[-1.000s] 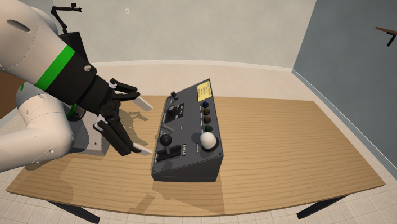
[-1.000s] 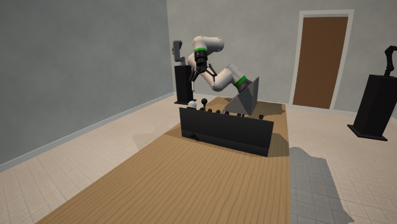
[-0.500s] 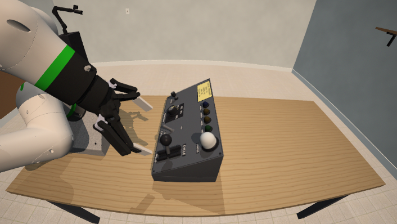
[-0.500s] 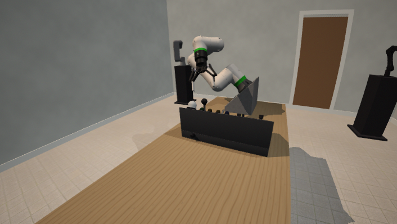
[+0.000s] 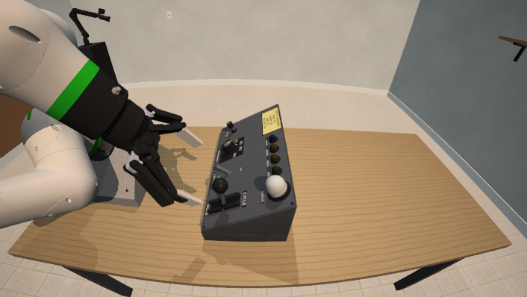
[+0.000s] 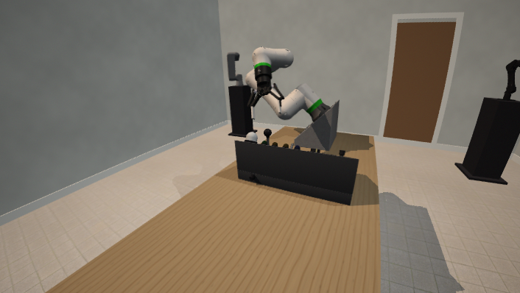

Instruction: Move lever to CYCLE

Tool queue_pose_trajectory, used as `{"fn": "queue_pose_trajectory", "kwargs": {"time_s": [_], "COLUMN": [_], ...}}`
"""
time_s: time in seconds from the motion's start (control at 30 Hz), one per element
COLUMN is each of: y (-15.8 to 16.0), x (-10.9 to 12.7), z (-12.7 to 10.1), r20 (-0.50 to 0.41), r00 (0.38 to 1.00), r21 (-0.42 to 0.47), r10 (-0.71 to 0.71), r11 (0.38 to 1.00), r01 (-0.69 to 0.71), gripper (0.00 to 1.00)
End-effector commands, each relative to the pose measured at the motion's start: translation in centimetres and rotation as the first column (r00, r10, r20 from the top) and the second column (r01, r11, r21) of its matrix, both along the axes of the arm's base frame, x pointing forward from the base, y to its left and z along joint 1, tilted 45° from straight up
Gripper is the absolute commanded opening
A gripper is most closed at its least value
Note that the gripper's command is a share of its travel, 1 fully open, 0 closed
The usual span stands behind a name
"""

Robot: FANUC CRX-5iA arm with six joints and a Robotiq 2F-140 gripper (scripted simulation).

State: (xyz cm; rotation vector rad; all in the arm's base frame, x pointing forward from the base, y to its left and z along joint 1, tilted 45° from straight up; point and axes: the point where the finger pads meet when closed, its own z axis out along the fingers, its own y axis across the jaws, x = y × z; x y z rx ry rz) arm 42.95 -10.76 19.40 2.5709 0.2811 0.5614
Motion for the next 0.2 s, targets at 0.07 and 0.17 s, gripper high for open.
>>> {"fn": "queue_pose_trajectory", "kwargs": {"time_s": [0.07, 0.17], "y": [0.02, 0.02], "x": [0.01, 0.01], "z": [0.02, 0.02], "r20": [0.000, 0.000], "r00": [1.000, 1.000], "r21": [0.000, 0.000], "r10": [0.000, 0.000], "r11": [1.000, 1.000], "r01": [0.000, 0.000], "gripper": [1.00, 1.00]}}
